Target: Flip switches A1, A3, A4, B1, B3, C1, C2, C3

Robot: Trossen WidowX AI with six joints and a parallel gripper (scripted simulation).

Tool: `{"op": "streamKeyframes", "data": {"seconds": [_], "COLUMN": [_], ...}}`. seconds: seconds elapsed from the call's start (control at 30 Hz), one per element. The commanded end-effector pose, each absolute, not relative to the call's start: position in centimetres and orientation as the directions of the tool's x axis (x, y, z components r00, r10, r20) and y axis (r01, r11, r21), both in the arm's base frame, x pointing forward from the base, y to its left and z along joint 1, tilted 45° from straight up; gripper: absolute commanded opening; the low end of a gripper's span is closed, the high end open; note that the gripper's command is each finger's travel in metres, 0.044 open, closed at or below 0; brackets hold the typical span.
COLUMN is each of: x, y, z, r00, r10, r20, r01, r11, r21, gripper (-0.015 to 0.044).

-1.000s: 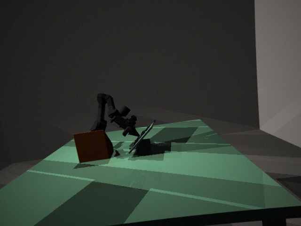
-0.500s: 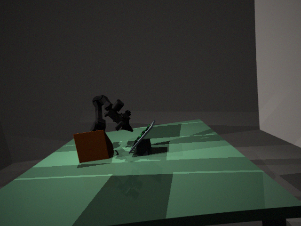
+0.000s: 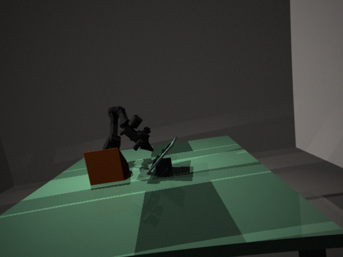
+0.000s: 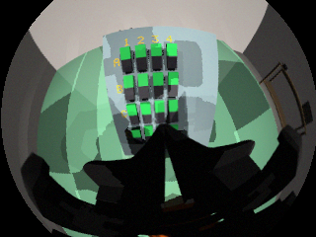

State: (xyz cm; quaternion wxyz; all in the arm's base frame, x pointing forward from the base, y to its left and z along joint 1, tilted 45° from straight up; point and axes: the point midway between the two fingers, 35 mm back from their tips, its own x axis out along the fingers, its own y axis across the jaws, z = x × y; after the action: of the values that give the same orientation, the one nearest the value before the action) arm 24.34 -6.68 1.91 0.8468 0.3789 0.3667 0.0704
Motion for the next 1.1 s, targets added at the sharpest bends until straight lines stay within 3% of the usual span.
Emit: {"op": "streamKeyframes", "data": {"seconds": [0.0,1.07], "x": [24.7,26.4], "y": [-5.8,-4.8], "z": [1.0,-0.4], "r00": [0.718,0.719], "r10": [0.401,0.402], "r20": [-0.569,-0.567], "r01": [0.168,0.167], "r11": [0.693,0.693], "r21": [0.701,0.702], "gripper": [0.0,0.0]}}
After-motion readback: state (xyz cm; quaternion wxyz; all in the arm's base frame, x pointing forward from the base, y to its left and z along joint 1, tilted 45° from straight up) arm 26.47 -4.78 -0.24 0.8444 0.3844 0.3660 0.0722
